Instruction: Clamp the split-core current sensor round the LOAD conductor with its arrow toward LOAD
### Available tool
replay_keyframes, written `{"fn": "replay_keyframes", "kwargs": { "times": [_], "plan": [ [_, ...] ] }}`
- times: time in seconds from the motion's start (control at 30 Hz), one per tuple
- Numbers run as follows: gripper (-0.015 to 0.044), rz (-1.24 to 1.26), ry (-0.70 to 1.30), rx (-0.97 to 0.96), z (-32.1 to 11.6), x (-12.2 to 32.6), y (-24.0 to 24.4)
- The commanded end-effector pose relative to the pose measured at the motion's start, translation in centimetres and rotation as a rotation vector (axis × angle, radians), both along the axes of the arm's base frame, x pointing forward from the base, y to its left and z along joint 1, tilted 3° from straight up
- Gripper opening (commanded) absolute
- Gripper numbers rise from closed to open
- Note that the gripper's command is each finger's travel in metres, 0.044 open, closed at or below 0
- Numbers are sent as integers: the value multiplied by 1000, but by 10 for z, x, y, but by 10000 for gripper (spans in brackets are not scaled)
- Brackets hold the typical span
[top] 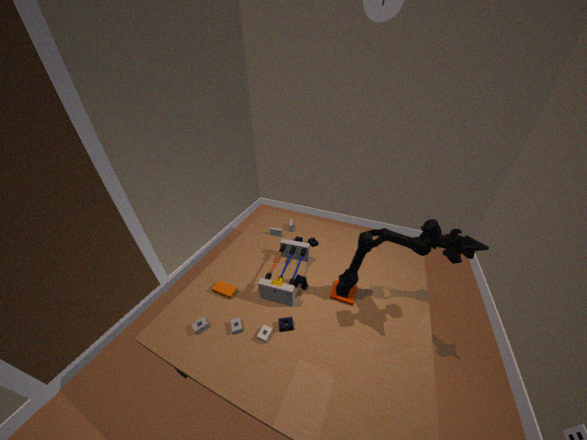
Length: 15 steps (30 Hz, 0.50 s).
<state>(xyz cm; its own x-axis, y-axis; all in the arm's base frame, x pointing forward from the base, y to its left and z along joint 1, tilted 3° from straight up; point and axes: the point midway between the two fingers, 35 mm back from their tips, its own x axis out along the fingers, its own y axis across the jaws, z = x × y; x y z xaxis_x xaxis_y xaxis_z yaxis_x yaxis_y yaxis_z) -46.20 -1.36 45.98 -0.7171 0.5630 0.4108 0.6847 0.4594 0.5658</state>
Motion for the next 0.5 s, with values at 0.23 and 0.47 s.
{"fn": "replay_keyframes", "kwargs": {
  "times": [0.23, 0.47],
  "plan": [
    [210, 239, -88, 172, 5, 30, -114],
    [394, 490, -136, 408, 4, 93, -223]
  ]
}}
